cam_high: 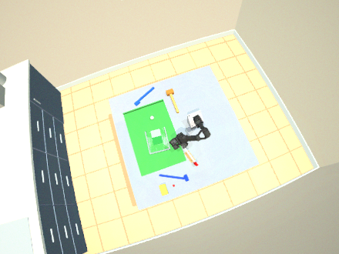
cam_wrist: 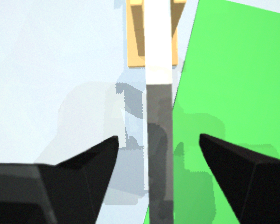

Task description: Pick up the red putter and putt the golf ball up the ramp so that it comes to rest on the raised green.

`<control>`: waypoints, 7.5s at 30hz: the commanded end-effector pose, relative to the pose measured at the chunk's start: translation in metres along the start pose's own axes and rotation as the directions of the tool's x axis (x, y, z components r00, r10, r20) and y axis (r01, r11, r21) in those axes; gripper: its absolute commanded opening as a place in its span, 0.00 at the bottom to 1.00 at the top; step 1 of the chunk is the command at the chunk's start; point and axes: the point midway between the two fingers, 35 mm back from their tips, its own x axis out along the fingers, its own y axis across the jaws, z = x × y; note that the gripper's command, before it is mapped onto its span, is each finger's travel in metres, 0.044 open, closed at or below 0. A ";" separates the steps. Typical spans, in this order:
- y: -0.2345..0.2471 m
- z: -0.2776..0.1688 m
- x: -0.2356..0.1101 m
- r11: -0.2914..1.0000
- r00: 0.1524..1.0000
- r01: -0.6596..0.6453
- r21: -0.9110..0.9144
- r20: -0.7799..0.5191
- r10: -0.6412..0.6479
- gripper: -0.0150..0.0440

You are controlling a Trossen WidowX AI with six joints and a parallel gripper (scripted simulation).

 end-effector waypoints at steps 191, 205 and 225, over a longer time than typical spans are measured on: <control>0.147 -0.396 -0.170 -0.358 0.955 0.283 0.890 -0.298 0.015 0.25; 0.113 -0.301 -0.137 -0.354 0.957 0.274 0.894 -0.289 0.011 0.25; 0.114 -0.286 -0.186 -0.363 0.958 0.271 0.892 -0.286 0.012 0.25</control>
